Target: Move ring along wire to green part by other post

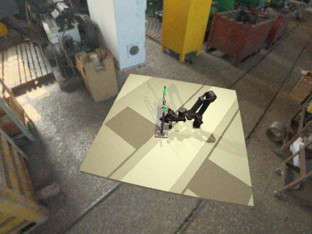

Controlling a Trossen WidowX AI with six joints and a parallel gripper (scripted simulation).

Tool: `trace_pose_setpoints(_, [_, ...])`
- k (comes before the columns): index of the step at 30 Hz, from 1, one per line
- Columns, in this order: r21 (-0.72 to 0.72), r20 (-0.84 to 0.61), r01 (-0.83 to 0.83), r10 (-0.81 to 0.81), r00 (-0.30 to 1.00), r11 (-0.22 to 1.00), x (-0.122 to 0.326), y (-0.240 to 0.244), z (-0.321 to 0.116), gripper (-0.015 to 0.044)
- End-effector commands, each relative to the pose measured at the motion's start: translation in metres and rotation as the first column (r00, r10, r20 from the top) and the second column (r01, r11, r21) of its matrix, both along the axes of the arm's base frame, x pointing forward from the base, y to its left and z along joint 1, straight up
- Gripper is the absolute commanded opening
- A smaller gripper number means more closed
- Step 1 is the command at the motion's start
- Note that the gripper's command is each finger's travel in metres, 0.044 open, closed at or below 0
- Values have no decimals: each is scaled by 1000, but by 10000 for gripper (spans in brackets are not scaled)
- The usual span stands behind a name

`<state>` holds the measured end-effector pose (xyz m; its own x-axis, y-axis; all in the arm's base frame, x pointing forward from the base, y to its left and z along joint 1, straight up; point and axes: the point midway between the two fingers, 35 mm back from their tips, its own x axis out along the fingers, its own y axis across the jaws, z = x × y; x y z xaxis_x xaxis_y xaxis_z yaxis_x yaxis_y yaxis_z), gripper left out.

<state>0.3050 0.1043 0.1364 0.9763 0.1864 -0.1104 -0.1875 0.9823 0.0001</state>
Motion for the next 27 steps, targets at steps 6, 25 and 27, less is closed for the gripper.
trace_pose_setpoints(6, [0,-66,1,-1,998,1000,-8,5,4,-150])
trace_pose_setpoints(25, [-9,-125,-1,0,992,1000,-17,6,-11,-150])
trace_pose_setpoints(27, [-9,-125,-1,0,992,1000,-17,6,-11,-150])
